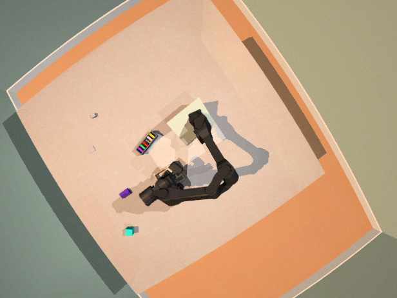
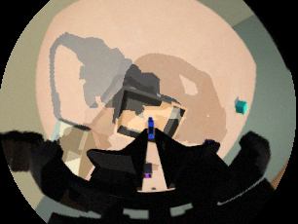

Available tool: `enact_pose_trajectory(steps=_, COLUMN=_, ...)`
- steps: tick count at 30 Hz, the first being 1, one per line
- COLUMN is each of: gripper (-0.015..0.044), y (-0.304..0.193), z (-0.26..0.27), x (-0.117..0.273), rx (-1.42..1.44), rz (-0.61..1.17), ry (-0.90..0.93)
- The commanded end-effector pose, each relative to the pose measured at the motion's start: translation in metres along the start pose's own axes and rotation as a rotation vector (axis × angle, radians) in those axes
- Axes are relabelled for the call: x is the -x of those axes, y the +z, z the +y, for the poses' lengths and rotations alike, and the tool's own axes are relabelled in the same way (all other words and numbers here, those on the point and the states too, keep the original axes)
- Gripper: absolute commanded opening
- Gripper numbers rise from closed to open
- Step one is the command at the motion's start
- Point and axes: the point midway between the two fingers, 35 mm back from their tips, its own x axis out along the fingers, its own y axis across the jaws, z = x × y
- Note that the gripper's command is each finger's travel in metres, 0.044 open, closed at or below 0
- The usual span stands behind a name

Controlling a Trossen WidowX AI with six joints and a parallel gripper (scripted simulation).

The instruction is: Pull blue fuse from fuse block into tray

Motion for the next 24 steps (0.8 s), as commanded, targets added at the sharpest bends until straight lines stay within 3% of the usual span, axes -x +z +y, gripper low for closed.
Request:
enact_pose_trajectory(steps=1, gripper=0.0131, y=0.0, z=0.0, x=0.0, rx=0.001, rz=0.0, ry=0.0)
enact_pose_trajectory(steps=9, gripper=0.033, y=0.0, z=0.0, x=0.003, rx=0.001, rz=0.0, ry=0.0)
enact_pose_trajectory(steps=13, gripper=0.033, y=0.0, z=0.001, x=0.037, rx=-0.005, rz=-0.004, ry=0.002)
enact_pose_trajectory(steps=24, gripper=0.033, y=0.0, z=0.001, x=0.035, rx=-0.009, rz=-0.005, ry=0.002)
